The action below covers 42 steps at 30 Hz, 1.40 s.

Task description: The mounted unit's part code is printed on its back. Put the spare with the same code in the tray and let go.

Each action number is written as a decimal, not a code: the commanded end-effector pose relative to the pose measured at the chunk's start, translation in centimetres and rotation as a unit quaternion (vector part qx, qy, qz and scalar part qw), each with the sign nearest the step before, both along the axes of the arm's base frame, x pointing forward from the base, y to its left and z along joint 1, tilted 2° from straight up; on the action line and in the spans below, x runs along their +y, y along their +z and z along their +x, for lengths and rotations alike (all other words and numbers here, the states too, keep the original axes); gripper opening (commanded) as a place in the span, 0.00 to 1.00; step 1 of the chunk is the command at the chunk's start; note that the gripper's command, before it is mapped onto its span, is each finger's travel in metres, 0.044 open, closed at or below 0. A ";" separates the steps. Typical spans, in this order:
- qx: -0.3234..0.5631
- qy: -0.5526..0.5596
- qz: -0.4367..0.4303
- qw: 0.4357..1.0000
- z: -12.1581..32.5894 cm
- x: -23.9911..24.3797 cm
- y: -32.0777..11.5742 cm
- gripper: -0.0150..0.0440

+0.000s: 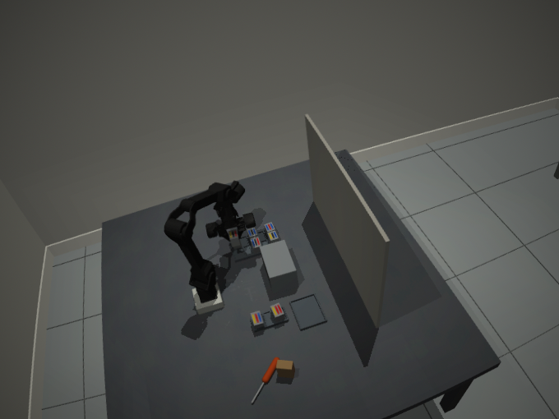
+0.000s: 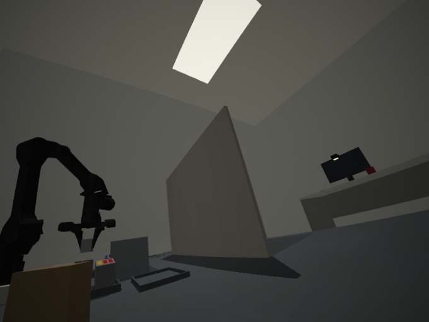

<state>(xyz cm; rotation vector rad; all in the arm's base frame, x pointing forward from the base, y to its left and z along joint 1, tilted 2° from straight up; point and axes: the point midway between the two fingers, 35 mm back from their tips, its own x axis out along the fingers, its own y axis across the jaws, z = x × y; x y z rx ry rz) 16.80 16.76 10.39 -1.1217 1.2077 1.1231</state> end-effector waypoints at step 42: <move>-0.011 -0.009 -0.006 1.000 6.6 -5.4 8.5 0.25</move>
